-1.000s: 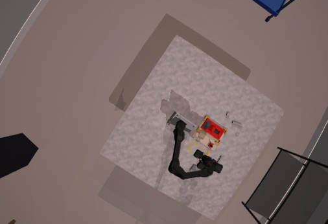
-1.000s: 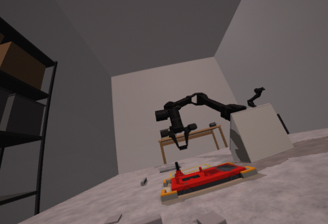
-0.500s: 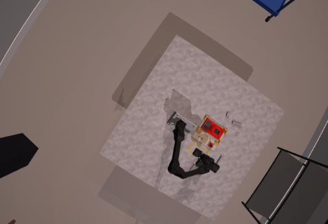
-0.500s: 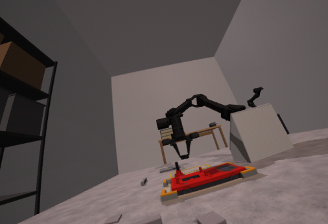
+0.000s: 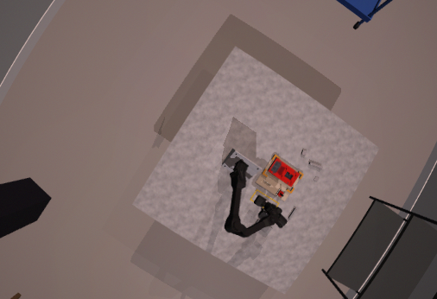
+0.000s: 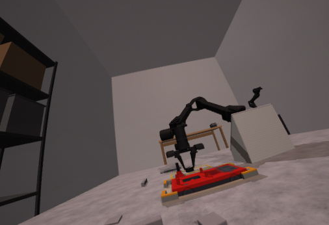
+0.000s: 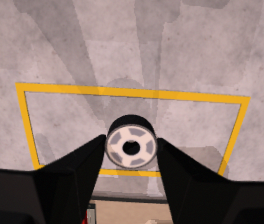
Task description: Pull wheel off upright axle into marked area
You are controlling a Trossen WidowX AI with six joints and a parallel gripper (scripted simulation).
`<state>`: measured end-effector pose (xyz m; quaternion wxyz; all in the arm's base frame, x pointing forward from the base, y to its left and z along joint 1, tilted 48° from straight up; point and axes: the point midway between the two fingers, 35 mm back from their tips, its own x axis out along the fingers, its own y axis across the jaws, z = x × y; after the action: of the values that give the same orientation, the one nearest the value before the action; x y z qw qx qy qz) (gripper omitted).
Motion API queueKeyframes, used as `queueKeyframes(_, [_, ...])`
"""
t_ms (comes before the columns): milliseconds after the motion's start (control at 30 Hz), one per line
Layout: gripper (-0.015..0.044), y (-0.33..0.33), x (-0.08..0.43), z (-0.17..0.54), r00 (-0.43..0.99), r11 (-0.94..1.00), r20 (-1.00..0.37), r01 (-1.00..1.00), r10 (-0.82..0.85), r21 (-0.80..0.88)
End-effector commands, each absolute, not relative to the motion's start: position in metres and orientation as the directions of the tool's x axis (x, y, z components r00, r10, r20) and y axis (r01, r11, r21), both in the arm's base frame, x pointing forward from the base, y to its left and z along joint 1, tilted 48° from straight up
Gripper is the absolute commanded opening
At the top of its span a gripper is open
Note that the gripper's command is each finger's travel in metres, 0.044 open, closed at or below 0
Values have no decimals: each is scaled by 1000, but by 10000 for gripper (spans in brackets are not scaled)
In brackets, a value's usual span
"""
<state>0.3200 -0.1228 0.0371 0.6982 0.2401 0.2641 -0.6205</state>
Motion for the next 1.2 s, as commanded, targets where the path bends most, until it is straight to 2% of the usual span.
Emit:
queueKeyframes(0, [79,-123,320,37,90,113,-667,994,-740,8])
queueKeyframes(267, [289,-121,320,39,90,113,-667,994,-739,8])
queueKeyframes(300, [300,-119,320,41,90,114,-668,993,-739,8])
queueKeyframes(633, [300,-78,315,77,87,118,-671,993,-737,-1])
queueKeyframes(800, [431,-50,279,73,87,125,-682,992,-726,-6])
queueKeyframes(967, [440,-28,230,77,83,118,-674,993,-734,-6])
queueKeyframes(1167, [440,-27,228,77,83,118,-673,993,-735,-6])
